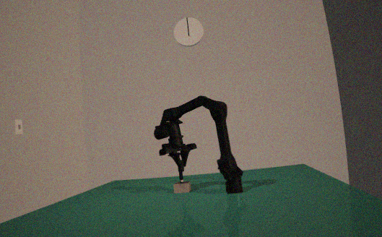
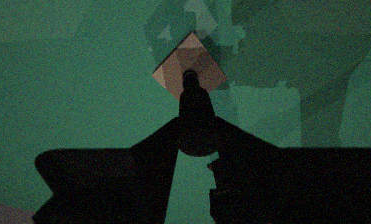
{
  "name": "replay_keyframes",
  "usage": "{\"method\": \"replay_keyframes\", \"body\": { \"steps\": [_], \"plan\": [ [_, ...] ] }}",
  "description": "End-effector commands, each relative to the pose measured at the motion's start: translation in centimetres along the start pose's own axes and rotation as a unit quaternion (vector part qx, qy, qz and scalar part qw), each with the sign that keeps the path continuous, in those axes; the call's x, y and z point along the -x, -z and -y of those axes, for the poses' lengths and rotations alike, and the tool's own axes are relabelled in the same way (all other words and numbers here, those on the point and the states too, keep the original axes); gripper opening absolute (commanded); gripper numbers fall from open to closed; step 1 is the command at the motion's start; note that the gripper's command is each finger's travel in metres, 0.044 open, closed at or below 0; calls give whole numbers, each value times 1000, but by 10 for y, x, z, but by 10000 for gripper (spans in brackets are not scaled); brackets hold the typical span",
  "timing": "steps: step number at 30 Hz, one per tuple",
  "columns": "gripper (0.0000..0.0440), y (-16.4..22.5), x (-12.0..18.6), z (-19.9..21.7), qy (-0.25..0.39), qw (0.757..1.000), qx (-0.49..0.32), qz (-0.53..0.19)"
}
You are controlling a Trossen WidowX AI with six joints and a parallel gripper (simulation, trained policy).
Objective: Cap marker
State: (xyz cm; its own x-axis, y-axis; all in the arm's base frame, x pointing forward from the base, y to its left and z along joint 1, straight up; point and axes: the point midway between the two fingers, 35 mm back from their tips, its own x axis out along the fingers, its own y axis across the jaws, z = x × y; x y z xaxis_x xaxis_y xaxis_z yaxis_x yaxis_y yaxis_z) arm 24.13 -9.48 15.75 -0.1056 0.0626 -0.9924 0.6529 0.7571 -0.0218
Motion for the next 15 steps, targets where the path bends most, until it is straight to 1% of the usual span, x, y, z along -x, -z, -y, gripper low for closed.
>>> {"method": "replay_keyframes", "body": {
  "steps": [1, 14, 15],
  "plan": [
    [0, -1, -11, 0, -1, 1000, 2, -10],
    [1, -4, -42, 1, 0, 1000, 17, -22],
    [27, -4, -44, 1, 2, 1000, 18, -23]
  ]
}}
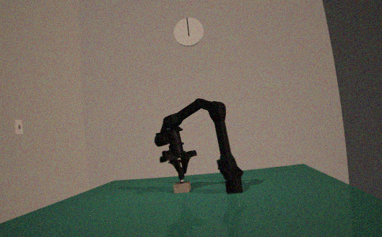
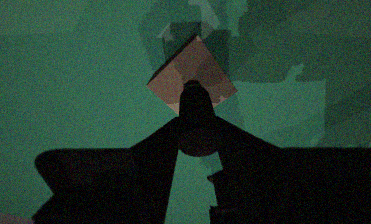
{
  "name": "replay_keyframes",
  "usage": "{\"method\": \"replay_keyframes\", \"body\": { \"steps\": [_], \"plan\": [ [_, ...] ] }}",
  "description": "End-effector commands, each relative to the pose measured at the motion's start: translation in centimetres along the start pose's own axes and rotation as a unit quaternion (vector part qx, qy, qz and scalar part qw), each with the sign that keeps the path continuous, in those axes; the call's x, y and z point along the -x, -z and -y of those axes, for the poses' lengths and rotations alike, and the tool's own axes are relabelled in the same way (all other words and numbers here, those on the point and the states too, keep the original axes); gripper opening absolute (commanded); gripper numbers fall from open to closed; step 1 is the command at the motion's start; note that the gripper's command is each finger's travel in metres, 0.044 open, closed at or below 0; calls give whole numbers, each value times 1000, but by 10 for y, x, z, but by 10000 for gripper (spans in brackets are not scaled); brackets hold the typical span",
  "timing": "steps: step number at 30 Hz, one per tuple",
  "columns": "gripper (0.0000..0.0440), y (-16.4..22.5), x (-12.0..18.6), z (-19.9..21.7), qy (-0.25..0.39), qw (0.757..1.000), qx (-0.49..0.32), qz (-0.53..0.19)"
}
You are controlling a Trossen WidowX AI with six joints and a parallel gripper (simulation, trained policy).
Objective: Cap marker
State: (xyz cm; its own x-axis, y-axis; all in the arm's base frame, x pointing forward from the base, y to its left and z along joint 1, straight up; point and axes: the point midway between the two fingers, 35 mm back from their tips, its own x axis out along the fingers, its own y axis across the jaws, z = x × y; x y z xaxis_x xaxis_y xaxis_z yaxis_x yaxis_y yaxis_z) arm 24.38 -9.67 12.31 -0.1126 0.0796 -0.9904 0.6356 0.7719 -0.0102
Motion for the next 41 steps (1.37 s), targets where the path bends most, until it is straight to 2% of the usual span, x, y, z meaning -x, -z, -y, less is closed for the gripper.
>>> {"method": "replay_keyframes", "body": {
  "steps": [1, 3, 12, 14, 25, 41],
  "plan": [
    [54, 3, -13, 3, 8, 1000, 6, -16],
    [106, 4, -17, 4, 12, 1000, 7, -19],
    [148, 12, -22, 6, 12, 999, 10, -34],
    [168, 17, -21, 7, 11, 999, 11, -39],
    [440, 24, -13, 10, 4, 1000, 16, -20],
    [440, 18, 32, 11, -19, 998, 12, 61]
  ]
}}
